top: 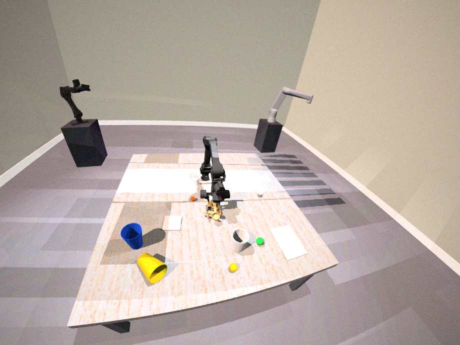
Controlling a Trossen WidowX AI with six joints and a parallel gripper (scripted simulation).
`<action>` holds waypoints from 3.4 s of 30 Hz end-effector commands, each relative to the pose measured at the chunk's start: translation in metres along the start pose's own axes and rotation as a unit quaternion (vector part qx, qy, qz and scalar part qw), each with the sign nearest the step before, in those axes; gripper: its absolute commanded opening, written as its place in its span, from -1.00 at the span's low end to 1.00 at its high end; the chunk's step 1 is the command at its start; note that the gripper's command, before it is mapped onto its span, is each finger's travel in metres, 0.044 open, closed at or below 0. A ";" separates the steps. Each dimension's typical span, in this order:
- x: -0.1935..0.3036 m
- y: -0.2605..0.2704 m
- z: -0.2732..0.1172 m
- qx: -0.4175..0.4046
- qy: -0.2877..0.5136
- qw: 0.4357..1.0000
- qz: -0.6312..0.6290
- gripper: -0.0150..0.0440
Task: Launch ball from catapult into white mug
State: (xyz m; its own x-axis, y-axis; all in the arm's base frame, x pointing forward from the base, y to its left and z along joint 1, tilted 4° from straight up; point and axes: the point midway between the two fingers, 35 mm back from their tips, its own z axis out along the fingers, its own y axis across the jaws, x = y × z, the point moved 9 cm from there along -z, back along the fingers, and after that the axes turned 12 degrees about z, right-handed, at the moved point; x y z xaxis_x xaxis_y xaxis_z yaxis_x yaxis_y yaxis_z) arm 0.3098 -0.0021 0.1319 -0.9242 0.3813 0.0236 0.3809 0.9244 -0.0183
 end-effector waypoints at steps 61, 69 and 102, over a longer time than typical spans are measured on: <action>0.029 0.049 -0.040 0.003 0.004 0.889 0.458 -0.49; 0.028 0.050 -0.027 0.003 0.004 0.889 0.458 -0.49; 0.028 0.050 -0.002 0.002 0.003 0.890 0.457 0.22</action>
State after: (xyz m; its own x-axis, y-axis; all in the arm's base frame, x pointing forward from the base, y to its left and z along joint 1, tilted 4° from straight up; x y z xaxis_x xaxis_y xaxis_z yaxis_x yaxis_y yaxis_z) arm 0.3024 0.0553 0.1331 -0.2292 0.9734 0.0028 0.9727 0.2292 -0.0374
